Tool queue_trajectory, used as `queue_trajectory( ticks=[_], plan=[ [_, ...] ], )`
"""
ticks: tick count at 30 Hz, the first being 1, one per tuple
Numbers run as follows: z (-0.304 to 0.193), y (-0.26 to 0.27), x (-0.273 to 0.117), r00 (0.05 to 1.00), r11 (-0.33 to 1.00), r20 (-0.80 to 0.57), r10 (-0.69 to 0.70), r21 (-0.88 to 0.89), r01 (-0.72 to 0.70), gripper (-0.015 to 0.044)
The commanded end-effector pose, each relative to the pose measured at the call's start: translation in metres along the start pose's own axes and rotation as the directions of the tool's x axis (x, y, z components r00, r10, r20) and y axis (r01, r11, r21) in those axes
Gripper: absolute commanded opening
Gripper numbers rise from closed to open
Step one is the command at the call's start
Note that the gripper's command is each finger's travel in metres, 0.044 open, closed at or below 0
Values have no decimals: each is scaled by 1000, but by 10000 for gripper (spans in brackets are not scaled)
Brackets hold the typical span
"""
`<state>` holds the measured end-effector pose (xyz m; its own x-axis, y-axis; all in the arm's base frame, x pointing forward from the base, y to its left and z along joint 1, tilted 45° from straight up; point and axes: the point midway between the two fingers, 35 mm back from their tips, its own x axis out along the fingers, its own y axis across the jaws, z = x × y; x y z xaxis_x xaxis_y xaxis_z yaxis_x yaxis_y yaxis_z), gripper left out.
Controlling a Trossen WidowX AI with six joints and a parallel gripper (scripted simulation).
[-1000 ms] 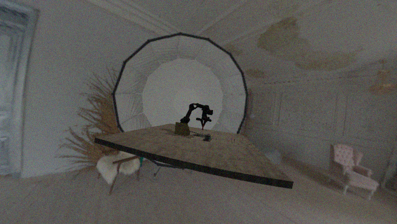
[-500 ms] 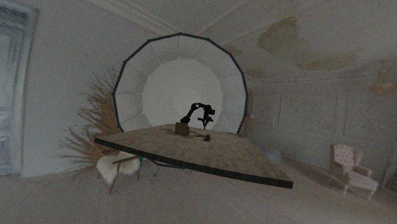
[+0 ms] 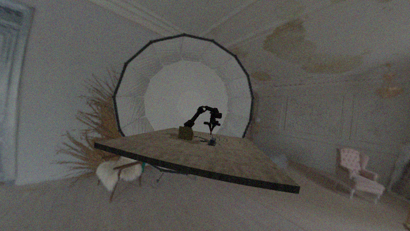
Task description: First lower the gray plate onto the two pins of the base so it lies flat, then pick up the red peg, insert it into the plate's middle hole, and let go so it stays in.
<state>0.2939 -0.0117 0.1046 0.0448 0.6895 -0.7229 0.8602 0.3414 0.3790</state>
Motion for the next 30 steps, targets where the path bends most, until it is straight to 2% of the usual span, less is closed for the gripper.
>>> queue_trajectory(
  ticks=[1,30],
  plan=[
    [14,1,0,1000,1000,3,-1,-6,1,0],
    [106,-8,5,1000,1000,-6,5,-10,-5,0]
  ],
)
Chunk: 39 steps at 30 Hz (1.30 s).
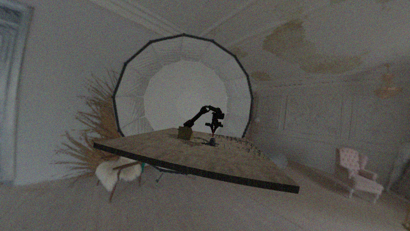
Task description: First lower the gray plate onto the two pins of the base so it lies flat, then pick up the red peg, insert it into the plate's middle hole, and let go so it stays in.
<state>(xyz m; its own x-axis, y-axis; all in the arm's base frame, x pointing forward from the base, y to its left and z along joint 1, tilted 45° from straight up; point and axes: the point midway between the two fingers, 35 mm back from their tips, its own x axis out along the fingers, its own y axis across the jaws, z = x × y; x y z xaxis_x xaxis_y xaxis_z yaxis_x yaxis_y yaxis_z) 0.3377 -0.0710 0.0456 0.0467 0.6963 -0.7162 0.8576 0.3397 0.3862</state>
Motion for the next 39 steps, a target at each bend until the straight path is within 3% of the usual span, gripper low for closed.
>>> queue_trajectory(
  ticks=[1,39],
  plan=[
    [15,-4,2,1000,1000,1,-1,-6,1,0],
    [20,-6,2,1000,1000,-2,1,-1,-1,0]
  ],
)
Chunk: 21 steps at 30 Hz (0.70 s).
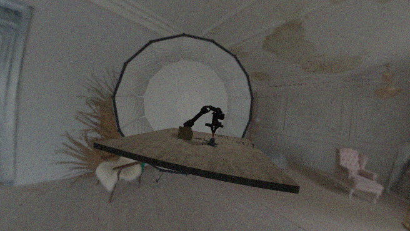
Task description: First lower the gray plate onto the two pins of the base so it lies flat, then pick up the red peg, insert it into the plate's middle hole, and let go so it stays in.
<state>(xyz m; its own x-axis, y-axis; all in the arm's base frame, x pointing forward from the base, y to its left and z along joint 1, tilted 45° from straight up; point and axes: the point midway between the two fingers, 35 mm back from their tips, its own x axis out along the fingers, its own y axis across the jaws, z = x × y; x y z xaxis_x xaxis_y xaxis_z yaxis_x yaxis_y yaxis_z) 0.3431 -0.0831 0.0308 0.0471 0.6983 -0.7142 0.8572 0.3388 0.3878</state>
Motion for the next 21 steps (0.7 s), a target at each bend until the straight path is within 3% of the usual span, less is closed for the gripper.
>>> queue_trajectory(
  ticks=[1,21],
  plan=[
    [2,0,0,1000,1000,0,0,-1,0,0],
    [1,0,17,1000,1000,2,-2,-6,2,0]
  ],
)
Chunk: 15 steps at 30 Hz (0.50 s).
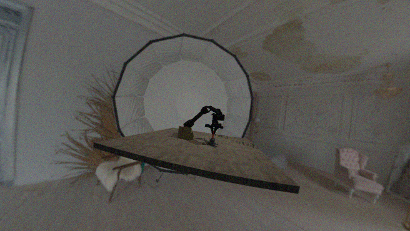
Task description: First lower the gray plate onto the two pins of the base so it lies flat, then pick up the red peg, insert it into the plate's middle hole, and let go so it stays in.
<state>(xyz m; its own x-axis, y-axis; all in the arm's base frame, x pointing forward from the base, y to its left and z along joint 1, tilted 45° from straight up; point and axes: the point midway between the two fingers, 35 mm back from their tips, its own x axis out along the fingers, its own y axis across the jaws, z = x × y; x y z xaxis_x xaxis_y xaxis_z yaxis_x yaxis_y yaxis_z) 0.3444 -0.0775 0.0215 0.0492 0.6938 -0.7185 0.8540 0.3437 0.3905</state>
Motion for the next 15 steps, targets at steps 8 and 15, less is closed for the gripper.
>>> queue_trajectory(
  ticks=[8,15],
  plan=[
    [-1,0,5,1000,1000,-2,-2,-2,2,0],
    [-1,0,5,1000,1000,-1,-2,-3,2,0]
  ],
)
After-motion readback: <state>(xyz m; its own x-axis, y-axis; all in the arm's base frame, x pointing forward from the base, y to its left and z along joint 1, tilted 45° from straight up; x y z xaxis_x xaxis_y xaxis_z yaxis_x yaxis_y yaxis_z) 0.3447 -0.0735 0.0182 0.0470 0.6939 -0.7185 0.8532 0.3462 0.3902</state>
